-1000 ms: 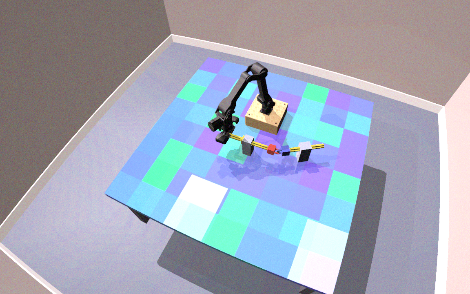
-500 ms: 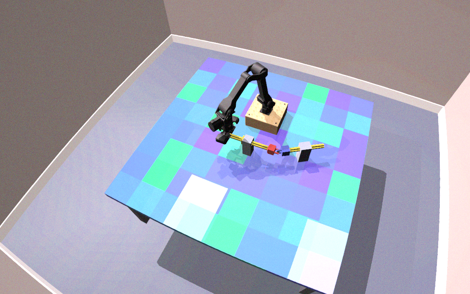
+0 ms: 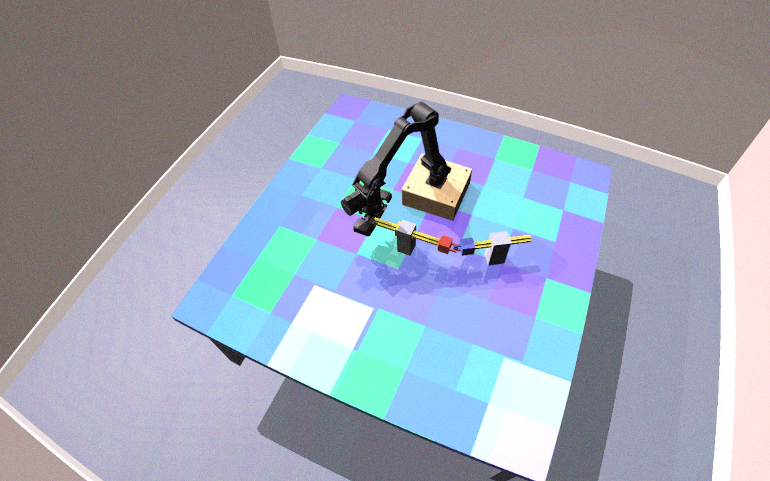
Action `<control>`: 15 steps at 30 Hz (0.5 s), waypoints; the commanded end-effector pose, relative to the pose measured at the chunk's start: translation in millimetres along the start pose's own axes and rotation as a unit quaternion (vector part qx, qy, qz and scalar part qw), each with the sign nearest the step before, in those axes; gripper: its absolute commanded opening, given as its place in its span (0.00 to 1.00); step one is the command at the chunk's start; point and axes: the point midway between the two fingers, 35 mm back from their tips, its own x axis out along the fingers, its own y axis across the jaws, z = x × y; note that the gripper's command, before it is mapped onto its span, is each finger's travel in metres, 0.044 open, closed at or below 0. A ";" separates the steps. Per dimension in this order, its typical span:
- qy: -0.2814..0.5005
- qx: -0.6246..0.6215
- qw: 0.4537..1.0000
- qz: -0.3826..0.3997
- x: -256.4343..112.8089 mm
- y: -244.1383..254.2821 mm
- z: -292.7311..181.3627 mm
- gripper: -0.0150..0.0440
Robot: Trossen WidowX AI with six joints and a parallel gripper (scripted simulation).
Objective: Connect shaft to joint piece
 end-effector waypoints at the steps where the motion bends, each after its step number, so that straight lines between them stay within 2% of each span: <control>1: 0.000 0.000 1.000 -0.001 0.4 -0.4 -0.2 0.77; 6: 0.000 0.000 1.000 -0.001 0.4 -0.4 -0.2 0.99; 15: 0.000 0.000 1.000 -0.001 0.4 -0.4 -0.2 1.00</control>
